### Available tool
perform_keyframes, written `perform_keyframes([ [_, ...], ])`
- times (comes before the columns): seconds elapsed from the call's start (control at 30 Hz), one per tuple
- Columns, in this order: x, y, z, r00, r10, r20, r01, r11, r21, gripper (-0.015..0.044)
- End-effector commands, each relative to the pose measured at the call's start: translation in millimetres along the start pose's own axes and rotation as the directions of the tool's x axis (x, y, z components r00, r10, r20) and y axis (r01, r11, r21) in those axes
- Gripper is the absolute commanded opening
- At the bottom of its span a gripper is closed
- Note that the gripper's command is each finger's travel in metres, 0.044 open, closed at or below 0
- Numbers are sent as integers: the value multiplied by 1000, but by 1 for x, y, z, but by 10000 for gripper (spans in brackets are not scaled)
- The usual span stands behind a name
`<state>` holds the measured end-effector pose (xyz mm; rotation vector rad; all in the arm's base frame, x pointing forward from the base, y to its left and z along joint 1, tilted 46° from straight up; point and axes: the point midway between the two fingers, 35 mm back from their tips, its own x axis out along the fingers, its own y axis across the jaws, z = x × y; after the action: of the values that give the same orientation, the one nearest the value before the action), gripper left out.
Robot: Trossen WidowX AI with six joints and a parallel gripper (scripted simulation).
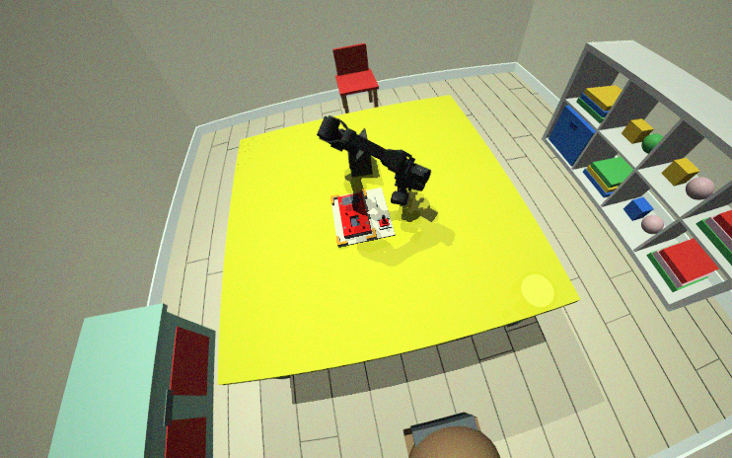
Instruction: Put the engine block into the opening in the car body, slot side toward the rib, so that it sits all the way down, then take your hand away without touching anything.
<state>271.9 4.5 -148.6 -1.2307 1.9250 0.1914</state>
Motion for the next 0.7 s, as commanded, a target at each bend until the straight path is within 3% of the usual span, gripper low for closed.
perform_keyframes([
  [0.0, -12, -2, 4, 999, -22, 26, 22, 1000, -19, 0],
  [0.67, -66, -4, 8, 1000, -10, 20, 10, 1000, -13, 0],
])
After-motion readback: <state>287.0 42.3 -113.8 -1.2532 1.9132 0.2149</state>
